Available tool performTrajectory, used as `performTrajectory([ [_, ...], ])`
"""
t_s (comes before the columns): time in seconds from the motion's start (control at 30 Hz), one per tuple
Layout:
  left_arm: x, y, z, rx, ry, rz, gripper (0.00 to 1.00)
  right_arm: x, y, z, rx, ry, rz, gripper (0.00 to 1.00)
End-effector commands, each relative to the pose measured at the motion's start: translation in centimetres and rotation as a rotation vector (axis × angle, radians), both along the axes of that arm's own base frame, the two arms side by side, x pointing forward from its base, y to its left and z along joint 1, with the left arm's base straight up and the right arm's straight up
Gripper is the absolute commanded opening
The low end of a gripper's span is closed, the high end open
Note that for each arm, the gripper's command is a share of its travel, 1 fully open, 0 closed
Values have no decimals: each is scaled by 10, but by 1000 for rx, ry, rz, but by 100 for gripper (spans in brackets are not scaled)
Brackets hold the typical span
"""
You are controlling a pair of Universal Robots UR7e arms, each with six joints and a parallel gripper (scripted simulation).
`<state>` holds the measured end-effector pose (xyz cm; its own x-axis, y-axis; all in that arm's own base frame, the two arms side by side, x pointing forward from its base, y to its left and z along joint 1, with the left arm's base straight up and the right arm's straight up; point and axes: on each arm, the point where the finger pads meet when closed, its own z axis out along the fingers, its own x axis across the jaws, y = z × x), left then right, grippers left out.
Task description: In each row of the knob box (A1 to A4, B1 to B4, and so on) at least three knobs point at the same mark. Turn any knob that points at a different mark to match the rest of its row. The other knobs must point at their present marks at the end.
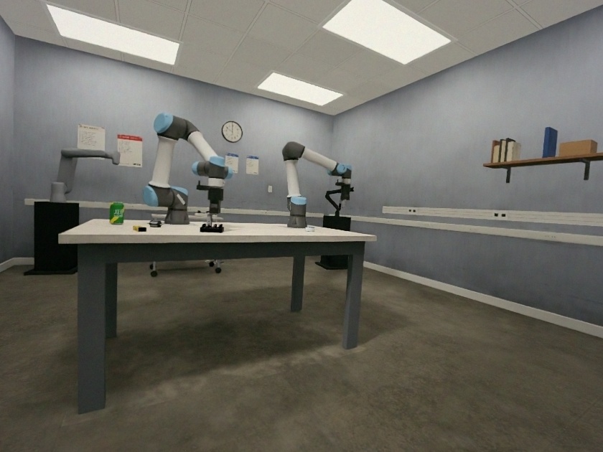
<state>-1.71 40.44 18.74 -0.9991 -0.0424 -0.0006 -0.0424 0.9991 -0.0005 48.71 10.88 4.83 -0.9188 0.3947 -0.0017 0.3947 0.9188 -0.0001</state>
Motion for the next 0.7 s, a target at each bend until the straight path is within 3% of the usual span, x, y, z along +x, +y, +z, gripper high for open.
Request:
performTrajectory([
  [0.0, -2, -1, 0, 0, 1, 4, 100, -1, 0, -1, 1, 2, 76, 30],
  [0.67, -2, -1, 0, 0, 1, 4, 100, -1, 0, -1, 0, 2, 139, 30],
])
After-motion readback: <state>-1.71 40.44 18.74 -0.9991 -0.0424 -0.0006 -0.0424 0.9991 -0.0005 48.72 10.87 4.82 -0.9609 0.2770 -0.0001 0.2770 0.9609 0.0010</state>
